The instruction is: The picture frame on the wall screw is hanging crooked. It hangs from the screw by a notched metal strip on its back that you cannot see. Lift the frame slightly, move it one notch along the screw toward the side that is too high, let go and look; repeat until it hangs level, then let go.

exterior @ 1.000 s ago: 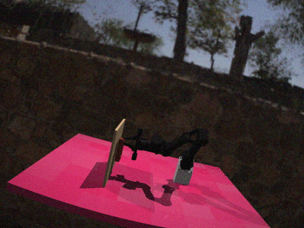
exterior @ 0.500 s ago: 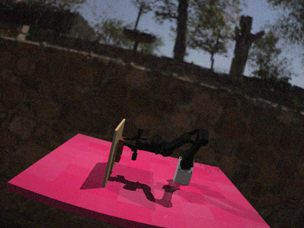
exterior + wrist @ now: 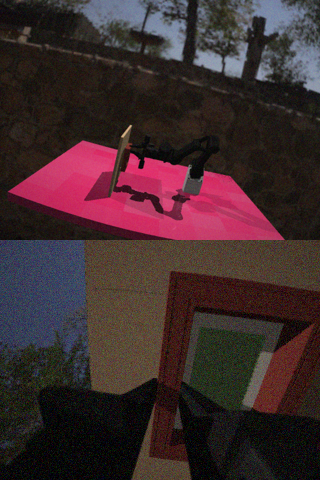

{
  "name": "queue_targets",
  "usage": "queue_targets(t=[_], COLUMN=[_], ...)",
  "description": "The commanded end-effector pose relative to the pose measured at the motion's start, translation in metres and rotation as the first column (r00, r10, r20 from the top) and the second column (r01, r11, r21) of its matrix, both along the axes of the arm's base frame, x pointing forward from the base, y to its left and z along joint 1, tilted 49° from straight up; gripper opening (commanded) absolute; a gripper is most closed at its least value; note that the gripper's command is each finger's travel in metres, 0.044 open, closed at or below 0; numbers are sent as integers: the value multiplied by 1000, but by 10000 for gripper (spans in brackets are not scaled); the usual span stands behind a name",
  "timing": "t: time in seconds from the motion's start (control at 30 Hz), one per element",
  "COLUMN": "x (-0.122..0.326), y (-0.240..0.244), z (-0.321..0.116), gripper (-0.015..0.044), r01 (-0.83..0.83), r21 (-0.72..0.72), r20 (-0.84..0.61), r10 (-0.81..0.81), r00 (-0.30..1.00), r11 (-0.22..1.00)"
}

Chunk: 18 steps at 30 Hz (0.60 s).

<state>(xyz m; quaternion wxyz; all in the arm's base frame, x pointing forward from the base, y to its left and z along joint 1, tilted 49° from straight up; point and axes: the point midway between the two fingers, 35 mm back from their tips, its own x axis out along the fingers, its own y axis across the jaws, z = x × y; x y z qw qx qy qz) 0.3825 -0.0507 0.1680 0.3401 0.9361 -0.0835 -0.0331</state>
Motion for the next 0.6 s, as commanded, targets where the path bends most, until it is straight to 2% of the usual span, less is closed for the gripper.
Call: queue_targets(t=[0.0,0.03,0.37,0.57], x=[0,0,0,-12], y=[0,0,0,4], z=[0,0,0,3], gripper=[0,0,260,260], r01=[-1,-1,0,1], r21=[-20,-20,-8,9], r20=[-4,-4,-1,2], r10=[1,1,0,-1], r00=[1000,1000,1000,1000], r11=[1000,1000,1000,1000])
